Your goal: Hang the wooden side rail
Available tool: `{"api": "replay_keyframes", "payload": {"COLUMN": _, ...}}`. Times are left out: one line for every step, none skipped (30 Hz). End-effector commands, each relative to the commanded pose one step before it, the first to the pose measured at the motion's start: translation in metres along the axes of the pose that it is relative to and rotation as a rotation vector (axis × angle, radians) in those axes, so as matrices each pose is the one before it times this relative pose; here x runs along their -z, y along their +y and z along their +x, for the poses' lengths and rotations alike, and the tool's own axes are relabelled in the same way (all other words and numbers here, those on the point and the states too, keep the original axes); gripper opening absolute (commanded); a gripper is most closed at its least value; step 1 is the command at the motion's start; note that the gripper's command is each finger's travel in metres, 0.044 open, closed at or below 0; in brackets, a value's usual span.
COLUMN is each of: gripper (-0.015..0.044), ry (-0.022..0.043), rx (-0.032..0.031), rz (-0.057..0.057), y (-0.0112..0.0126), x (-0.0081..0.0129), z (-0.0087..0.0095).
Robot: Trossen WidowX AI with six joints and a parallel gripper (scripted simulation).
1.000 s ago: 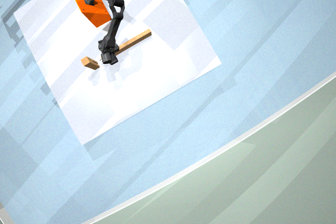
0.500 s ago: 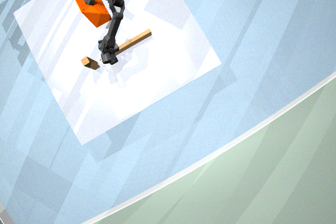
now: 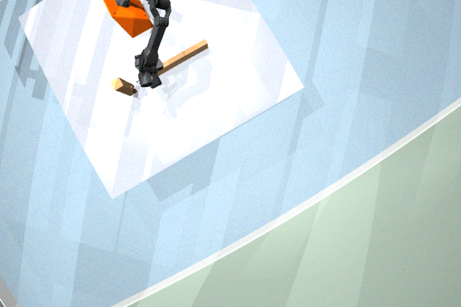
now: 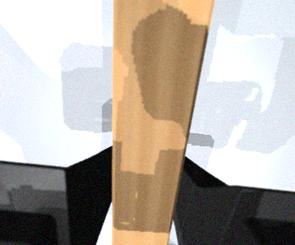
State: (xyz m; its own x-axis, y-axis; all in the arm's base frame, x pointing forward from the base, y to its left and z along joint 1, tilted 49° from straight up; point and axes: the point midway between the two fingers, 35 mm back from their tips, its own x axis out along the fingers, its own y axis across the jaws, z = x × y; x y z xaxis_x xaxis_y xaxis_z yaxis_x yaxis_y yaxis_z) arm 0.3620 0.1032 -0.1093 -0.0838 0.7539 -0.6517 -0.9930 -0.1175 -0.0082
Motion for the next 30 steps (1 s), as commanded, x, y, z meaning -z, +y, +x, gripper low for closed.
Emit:
{"api": "replay_keyframes", "payload": {"gripper": 0.0000, "ry": 0.00143, "rx": 0.01183, "rz": -0.0043, "y": -0.00235, "x": 0.00131, "z": -0.00537}}
{"api": "replay_keyframes", "payload": {"gripper": 0.0000, "ry": 0.00001, "rx": 0.00000, "rz": 0.0000, "y": 0.00000, "x": 0.00000, "z": -0.00017}}
{"api": "replay_keyframes", "payload": {"gripper": 0.0000, "ry": 0.00001, "rx": 0.00000, "rz": 0.0000, "y": 0.00000, "x": 0.00000, "z": -0.00017}}
{"api": "replay_keyframes", "payload": {"gripper": 0.0000, "ry": 0.00001, "rx": 0.00000, "rz": 0.0000, "y": 0.00000, "x": 0.00000, "z": -0.00017}}
{"api": "replay_keyframes", "payload": {"gripper": 0.0000, "ry": 0.00001, "rx": 0.00000, "rz": 0.0000, "y": 0.00000, "x": 0.00000, "z": -0.00017}}
{"api": "replay_keyframes", "payload": {"gripper": 0.0000, "ry": 0.00001, "rx": 0.00000, "rz": 0.0000, "y": 0.00000, "x": 0.00000, "z": -0.00017}}
{"api": "replay_keyframes", "payload": {"gripper": 0.0000, "ry": 0.00001, "rx": 0.00000, "rz": 0.0000, "y": 0.00000, "x": 0.00000, "z": -0.00017}}
{"api": "replay_keyframes", "payload": {"gripper": 0.0000, "ry": 0.00001, "rx": 0.00000, "rz": 0.0000, "y": 0.00000, "x": 0.00000, "z": -0.00017}}
{"api": "replay_keyframes", "payload": {"gripper": 0.0000, "ry": 0.00001, "rx": 0.00000, "rz": 0.0000, "y": 0.00000, "x": 0.00000, "z": -0.00017}}
{"api": "replay_keyframes", "payload": {"gripper": 0.0000, "ry": 0.00001, "rx": 0.00000, "rz": 0.0000, "y": 0.00000, "x": 0.00000, "z": -0.00017}}
{"api": "replay_keyframes", "payload": {"gripper": 0.0000, "ry": 0.00001, "rx": 0.00000, "rz": 0.0000, "y": 0.00000, "x": 0.00000, "z": -0.00017}}
{"api": "replay_keyframes", "payload": {"gripper": 0.0000, "ry": 0.00001, "rx": 0.00000, "rz": 0.0000, "y": 0.00000, "x": 0.00000, "z": -0.00017}}
{"api": "replay_keyframes", "payload": {"gripper": 0.0000, "ry": 0.00001, "rx": 0.00000, "rz": 0.0000, "y": 0.00000, "x": 0.00000, "z": -0.00017}}
{"api": "replay_keyframes", "payload": {"gripper": 0.0000, "ry": 0.00001, "rx": 0.00000, "rz": 0.0000, "y": 0.00000, "x": 0.00000, "z": -0.00017}}
{"api": "replay_keyframes", "payload": {"gripper": 0.0000, "ry": 0.00001, "rx": 0.00000, "rz": 0.0000, "y": 0.00000, "x": 0.00000, "z": -0.00017}}
{"api": "replay_keyframes", "payload": {"gripper": 0.0000, "ry": 0.00001, "rx": 0.00000, "rz": 0.0000, "y": 0.00000, "x": 0.00000, "z": -0.00017}}
{"api": "replay_keyframes", "payload": {"gripper": 0.0000, "ry": 0.00001, "rx": 0.00000, "rz": 0.0000, "y": 0.00000, "x": 0.00000, "z": -0.00017}}
{"api": "replay_keyframes", "payload": {"gripper": 0.0000, "ry": 0.00001, "rx": 0.00000, "rz": 0.0000, "y": 0.00000, "x": 0.00000, "z": -0.00017}}
{"api": "replay_keyframes", "payload": {"gripper": 0.0000, "ry": 0.00001, "rx": 0.00000, "rz": 0.0000, "y": 0.00000, "x": 0.00000, "z": -0.00017}}
{"api": "replay_keyframes", "payload": {"gripper": 0.0000, "ry": 0.00001, "rx": 0.00000, "rz": 0.0000, "y": 0.00000, "x": 0.00000, "z": -0.00017}}
{"api": "replay_keyframes", "payload": {"gripper": 0.0000, "ry": 0.00001, "rx": 0.00000, "rz": 0.0000, "y": 0.00000, "x": 0.00000, "z": -0.00017}}
{"api": "replay_keyframes", "payload": {"gripper": 0.0000, "ry": 0.00001, "rx": 0.00000, "rz": 0.0000, "y": 0.00000, "x": 0.00000, "z": -0.00017}}
{"api": "replay_keyframes", "payload": {"gripper": 0.0000, "ry": 0.00001, "rx": 0.00000, "rz": 0.0000, "y": 0.00000, "x": 0.00000, "z": -0.00017}}
{"api": "replay_keyframes", "payload": {"gripper": 0.0000, "ry": 0.00001, "rx": 0.00000, "rz": 0.0000, "y": 0.00000, "x": 0.00000, "z": -0.00017}}
{"api": "replay_keyframes", "payload": {"gripper": 0.0000, "ry": 0.00001, "rx": 0.00000, "rz": 0.0000, "y": 0.00000, "x": 0.00000, "z": -0.00017}}
{"api": "replay_keyframes", "payload": {"gripper": 0.0000, "ry": 0.00001, "rx": 0.00000, "rz": 0.0000, "y": 0.00000, "x": 0.00000, "z": -0.00017}}
{"api": "replay_keyframes", "payload": {"gripper": 0.0000, "ry": 0.00001, "rx": 0.00000, "rz": 0.0000, "y": 0.00000, "x": 0.00000, "z": -0.00017}}
{"api": "replay_keyframes", "payload": {"gripper": 0.0000, "ry": 0.00001, "rx": 0.00000, "rz": 0.0000, "y": 0.00000, "x": 0.00000, "z": -0.00017}}
{"api": "replay_keyframes", "payload": {"gripper": 0.0000, "ry": 0.00001, "rx": 0.00000, "rz": 0.0000, "y": 0.00000, "x": 0.00000, "z": -0.00017}}
{"api": "replay_keyframes", "payload": {"gripper": 0.0000, "ry": 0.00001, "rx": 0.00000, "rz": 0.0000, "y": 0.00000, "x": 0.00000, "z": -0.00017}}
